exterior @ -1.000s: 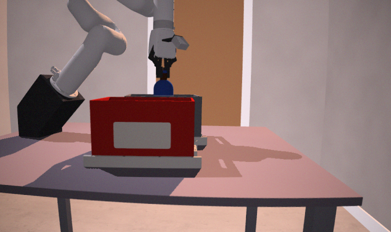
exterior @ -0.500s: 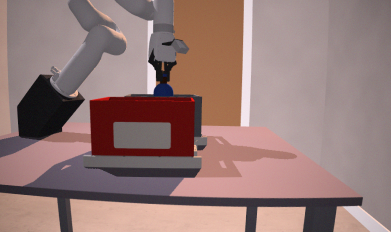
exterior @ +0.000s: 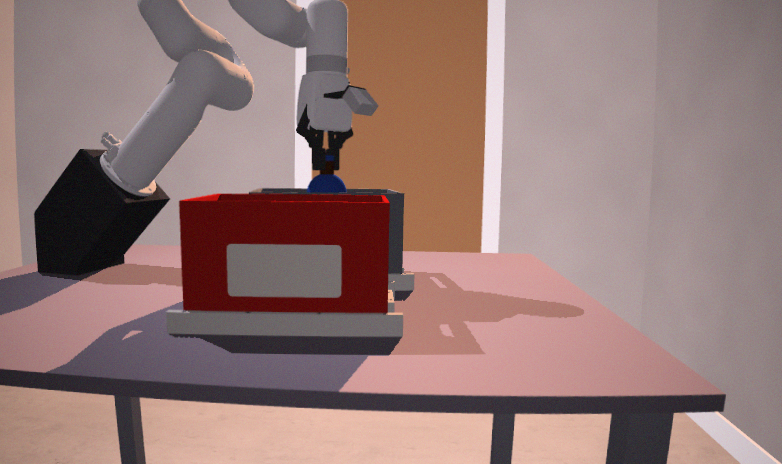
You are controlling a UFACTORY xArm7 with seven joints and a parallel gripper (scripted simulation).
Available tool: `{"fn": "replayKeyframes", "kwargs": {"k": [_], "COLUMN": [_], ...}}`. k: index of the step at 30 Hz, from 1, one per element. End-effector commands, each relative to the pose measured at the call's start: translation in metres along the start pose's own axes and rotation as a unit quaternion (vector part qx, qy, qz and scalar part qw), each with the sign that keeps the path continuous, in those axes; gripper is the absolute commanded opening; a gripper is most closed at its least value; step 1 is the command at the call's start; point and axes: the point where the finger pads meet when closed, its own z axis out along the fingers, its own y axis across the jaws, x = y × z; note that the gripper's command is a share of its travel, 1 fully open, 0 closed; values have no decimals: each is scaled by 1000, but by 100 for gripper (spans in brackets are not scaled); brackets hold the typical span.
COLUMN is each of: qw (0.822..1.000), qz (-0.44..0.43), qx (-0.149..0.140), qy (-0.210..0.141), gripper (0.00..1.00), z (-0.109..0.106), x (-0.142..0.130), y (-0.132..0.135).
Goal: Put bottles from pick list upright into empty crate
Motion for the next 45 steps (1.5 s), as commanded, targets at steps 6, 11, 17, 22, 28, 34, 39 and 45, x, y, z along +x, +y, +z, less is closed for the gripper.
{"fn": "replayKeyframes", "kwargs": {"k": [6, 11, 17, 22, 28, 34, 39, 45], "qw": [1000, 1000, 1000, 1000, 1000, 1000, 1000, 1000], "qz": [0, 0, 0, 0, 0, 0, 0, 0], "qx": [1, 1, 1, 1, 1, 1, 1, 1], "qy": [2, 2, 2, 2, 2, 2, 1, 1], "gripper": [0, 0, 0, 0, 0, 0, 0, 0], "z": [9, 14, 18, 23, 29, 33, 38, 44], "x": [1, 1, 1, 1, 1, 1, 1, 1], "y": [-1, -1, -1, -1, -1, -1, -1, -1]}}
